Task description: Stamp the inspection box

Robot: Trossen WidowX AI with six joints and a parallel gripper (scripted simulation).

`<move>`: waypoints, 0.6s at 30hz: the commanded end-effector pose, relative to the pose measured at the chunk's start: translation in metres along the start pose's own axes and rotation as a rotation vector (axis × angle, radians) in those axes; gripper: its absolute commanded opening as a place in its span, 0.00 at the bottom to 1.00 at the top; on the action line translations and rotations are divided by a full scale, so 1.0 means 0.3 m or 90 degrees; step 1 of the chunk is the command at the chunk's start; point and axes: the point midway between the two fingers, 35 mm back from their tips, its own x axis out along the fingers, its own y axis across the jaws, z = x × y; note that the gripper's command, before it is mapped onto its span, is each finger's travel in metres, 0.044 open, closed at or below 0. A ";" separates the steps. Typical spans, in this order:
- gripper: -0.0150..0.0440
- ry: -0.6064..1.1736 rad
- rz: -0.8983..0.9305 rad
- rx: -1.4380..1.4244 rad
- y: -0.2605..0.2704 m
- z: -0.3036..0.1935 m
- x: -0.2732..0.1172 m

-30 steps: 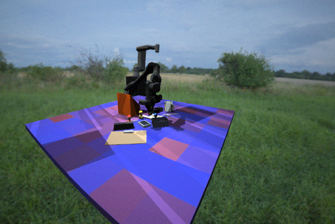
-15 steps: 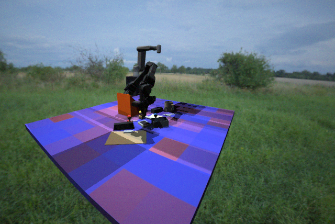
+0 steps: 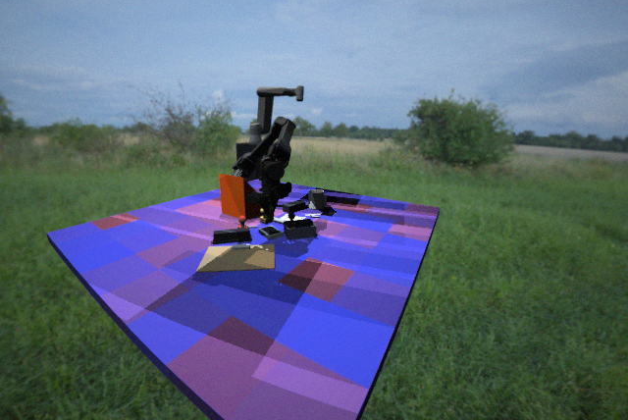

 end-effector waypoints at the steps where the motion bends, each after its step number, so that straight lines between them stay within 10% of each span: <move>1: 0.25 -0.001 0.003 0.004 0.001 -0.001 0.012; 18: 0.25 -0.001 0.003 0.004 0.001 -0.001 0.050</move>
